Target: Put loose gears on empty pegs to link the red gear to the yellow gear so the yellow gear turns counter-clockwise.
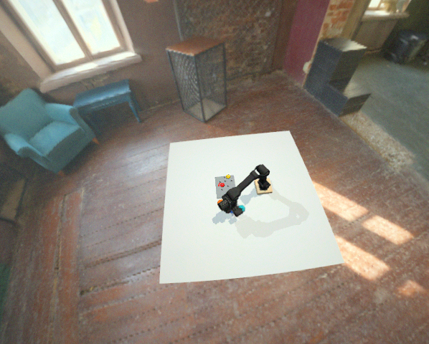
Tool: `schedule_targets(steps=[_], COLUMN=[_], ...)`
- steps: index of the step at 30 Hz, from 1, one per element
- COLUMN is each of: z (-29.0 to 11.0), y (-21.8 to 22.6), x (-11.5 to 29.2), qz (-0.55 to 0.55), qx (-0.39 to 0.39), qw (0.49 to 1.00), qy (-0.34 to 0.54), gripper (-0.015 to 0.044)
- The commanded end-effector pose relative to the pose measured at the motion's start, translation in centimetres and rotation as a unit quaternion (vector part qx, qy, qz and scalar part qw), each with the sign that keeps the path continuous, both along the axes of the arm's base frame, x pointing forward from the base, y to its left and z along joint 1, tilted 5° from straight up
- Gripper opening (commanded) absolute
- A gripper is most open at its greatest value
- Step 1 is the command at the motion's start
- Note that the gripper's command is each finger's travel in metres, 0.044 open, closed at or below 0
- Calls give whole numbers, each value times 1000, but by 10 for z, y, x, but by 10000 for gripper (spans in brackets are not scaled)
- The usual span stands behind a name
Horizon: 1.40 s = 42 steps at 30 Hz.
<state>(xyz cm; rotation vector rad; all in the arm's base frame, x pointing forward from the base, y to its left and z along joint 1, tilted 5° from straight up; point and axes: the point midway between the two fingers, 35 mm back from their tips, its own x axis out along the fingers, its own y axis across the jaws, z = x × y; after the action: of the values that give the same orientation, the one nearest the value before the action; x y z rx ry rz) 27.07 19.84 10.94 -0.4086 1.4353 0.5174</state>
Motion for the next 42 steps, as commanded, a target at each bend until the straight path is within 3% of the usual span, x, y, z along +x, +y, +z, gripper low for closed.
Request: schedule_targets(steps=[1,42], z=[9,94], y=[2,-4], x=[1,-10], qz=[0,-1], qx=[3,3], qw=[1000,1000], qy=[-2,-2], gripper=[0,0])
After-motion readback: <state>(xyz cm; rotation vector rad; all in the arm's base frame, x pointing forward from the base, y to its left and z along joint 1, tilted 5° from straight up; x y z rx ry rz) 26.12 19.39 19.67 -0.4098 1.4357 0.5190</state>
